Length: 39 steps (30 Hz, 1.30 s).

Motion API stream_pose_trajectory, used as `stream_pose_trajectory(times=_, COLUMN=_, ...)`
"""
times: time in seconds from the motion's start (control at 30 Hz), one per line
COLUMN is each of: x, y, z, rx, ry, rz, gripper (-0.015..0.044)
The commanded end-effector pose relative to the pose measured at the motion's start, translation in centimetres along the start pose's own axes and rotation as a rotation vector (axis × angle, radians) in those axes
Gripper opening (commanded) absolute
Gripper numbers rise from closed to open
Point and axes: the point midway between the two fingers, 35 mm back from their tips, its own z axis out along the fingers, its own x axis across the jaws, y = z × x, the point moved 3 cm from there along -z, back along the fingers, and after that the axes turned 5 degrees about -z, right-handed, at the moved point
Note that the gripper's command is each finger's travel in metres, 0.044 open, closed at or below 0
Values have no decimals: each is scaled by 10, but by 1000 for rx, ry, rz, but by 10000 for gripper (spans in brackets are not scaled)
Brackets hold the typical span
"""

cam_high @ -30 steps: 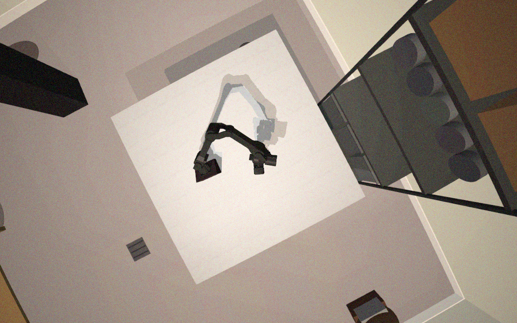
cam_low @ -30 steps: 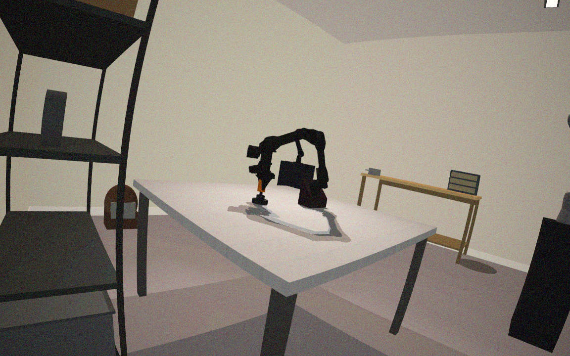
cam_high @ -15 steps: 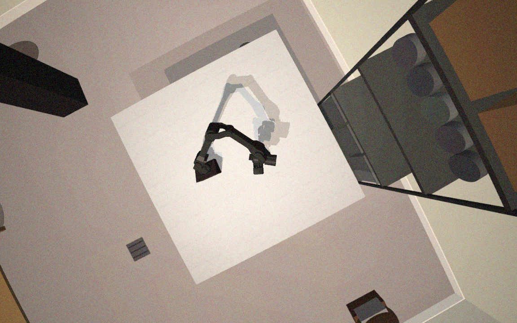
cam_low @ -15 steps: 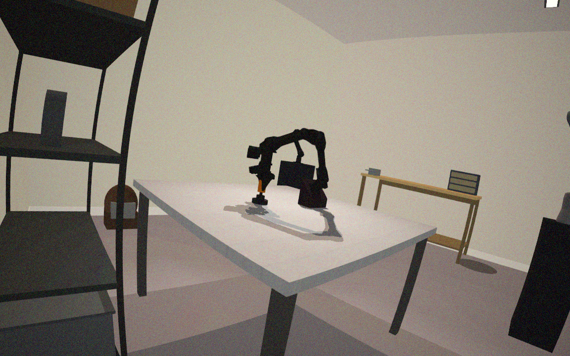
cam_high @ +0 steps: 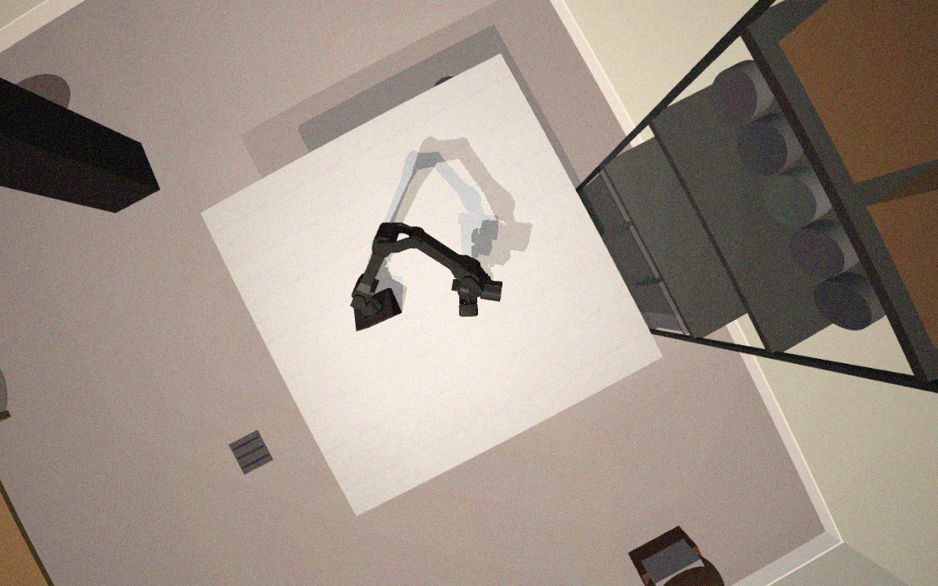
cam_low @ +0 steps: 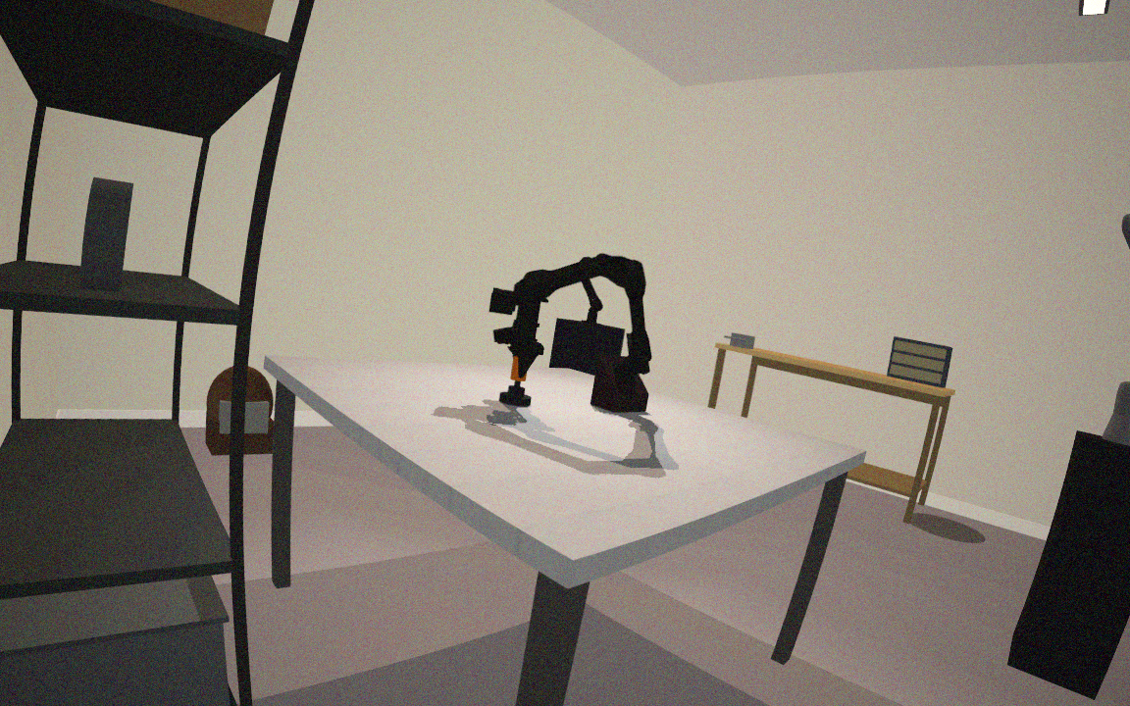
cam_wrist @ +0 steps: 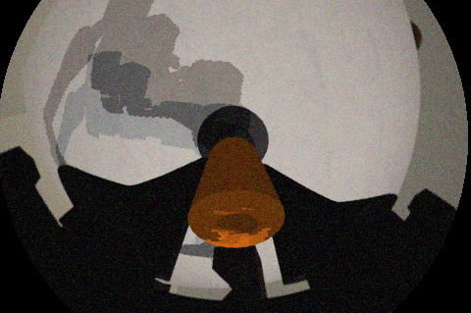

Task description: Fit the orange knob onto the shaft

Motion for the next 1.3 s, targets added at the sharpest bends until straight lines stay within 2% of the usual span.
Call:
stream_pose_trajectory(times=0.0, x=-1, y=2, z=-3, rx=-5, ry=-1, rz=100, gripper=0)
stream_pose_trajectory(times=0.1, x=-1, y=2, z=-2, rx=-5, ry=-1, rz=185, gripper=0)
stream_pose_trajectory(times=1.07, x=0, y=1, z=-2, rx=-5, ry=-1, rz=185, gripper=0)
stream_pose_trajectory(times=1.27, x=0, y=2, z=-3, rx=-5, ry=-1, rz=353, gripper=0)
